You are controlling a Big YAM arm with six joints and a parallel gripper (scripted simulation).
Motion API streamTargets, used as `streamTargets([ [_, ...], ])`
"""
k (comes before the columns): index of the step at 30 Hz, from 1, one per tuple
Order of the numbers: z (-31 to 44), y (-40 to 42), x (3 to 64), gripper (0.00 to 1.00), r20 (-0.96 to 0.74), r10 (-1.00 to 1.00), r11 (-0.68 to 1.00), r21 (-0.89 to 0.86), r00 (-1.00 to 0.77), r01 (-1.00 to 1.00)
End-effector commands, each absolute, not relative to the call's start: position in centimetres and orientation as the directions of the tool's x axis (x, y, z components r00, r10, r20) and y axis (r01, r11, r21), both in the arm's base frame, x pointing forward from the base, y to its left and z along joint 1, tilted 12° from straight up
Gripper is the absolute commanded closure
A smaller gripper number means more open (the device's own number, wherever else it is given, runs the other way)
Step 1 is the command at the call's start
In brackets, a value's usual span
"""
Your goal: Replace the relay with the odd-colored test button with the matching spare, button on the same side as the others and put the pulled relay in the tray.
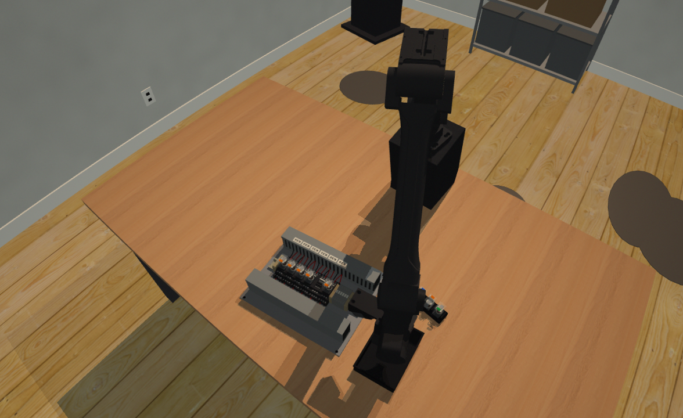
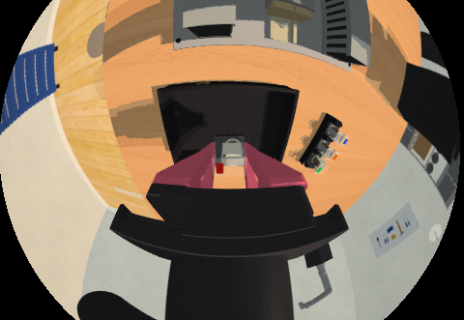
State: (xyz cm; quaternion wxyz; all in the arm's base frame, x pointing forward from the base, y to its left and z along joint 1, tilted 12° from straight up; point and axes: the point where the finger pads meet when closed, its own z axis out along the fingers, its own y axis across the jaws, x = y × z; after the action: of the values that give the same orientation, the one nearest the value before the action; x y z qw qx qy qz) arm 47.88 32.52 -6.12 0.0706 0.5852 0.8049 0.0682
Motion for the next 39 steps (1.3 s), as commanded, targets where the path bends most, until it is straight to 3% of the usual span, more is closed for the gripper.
streamTargets([
  [1, -6.0, 33.3, 49.7, 1.0, -0.027, 0.95, 0.308, 0.228, -0.311, 0.924],
  [39, -9.8, 33.7, 50.7, 1.0, -0.023, 0.95, 0.308, 0.236, -0.312, 0.922],
])
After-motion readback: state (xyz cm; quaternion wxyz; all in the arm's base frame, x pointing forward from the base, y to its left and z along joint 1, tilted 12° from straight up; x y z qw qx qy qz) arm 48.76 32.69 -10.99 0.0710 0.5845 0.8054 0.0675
